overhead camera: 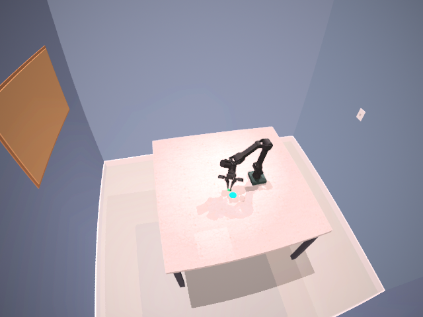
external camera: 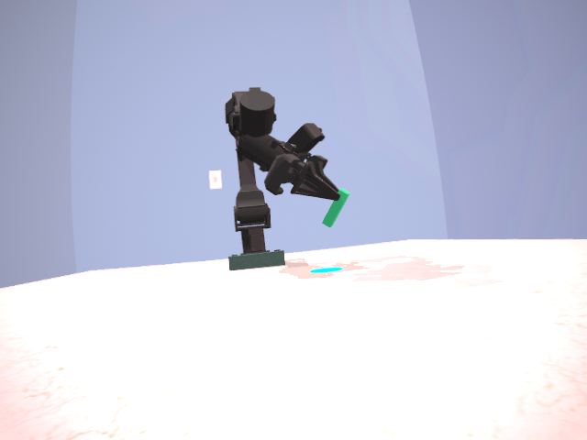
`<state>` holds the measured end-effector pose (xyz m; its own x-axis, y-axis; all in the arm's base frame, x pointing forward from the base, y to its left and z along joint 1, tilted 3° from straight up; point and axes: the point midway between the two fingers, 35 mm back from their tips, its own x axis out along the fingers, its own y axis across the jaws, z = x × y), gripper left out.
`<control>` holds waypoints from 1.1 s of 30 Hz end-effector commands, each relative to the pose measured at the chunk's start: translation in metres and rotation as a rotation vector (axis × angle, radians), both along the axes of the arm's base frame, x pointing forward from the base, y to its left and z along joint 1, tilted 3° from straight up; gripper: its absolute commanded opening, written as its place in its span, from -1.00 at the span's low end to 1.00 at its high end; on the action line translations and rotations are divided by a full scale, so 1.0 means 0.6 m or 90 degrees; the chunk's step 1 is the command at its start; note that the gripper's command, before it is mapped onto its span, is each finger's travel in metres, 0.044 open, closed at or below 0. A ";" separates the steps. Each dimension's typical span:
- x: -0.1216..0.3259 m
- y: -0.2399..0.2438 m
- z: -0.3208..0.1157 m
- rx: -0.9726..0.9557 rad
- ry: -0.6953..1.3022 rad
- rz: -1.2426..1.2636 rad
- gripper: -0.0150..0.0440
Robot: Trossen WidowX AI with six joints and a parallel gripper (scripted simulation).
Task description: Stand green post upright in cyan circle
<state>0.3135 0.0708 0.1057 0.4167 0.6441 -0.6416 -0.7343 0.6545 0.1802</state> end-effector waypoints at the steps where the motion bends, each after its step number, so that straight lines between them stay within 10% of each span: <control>1: -0.002 -0.001 0.003 0.015 -0.013 -0.002 -0.42; 33: -0.017 -0.016 0.013 0.107 -0.108 -0.001 -0.42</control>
